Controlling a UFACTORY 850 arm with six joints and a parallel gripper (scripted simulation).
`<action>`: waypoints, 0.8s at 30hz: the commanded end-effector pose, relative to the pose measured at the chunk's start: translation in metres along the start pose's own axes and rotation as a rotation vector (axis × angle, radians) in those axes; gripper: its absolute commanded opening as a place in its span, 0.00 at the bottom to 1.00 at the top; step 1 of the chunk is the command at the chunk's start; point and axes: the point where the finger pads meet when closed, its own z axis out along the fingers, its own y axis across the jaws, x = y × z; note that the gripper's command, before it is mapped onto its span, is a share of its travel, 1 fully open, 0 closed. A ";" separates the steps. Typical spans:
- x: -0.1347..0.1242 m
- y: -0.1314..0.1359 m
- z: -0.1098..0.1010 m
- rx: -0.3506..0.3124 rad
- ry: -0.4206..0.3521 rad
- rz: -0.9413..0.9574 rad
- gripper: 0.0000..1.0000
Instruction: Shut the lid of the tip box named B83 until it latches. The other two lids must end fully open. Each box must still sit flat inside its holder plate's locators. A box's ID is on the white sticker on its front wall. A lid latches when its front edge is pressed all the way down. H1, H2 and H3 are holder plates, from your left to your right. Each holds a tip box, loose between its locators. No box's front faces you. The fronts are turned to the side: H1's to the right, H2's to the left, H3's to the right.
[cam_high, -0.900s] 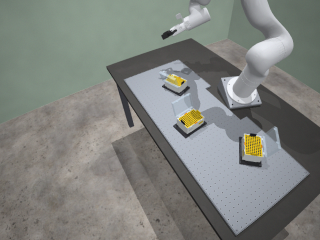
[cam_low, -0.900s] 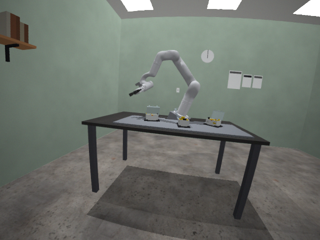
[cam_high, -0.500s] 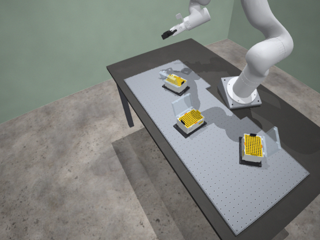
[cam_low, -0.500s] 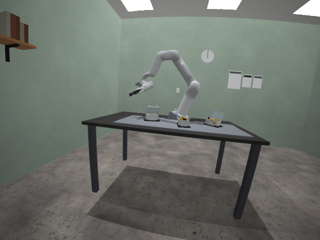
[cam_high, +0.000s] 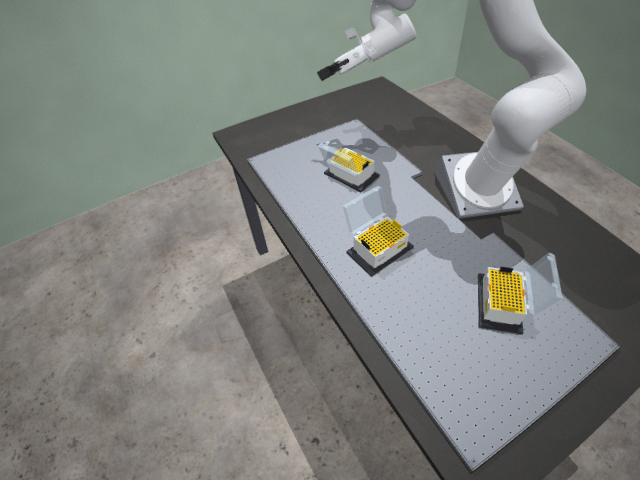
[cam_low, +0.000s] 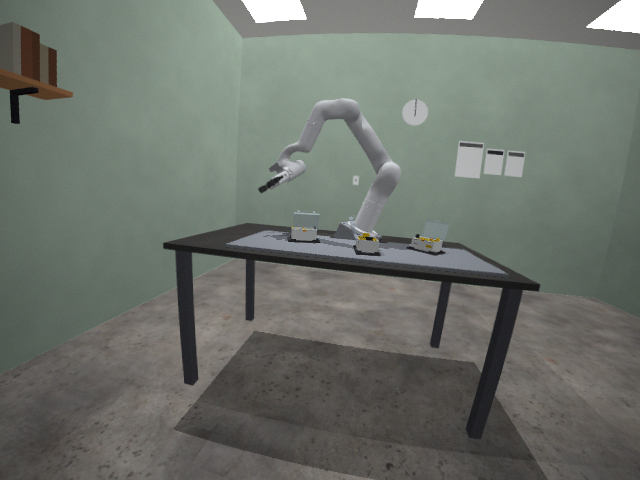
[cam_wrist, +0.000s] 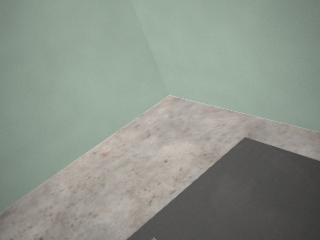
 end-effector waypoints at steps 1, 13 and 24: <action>0.001 -0.015 0.008 0.027 -0.022 0.045 1.00; -0.004 -0.051 0.027 0.081 -0.086 0.157 1.00; -0.011 -0.084 0.042 0.116 -0.141 0.242 1.00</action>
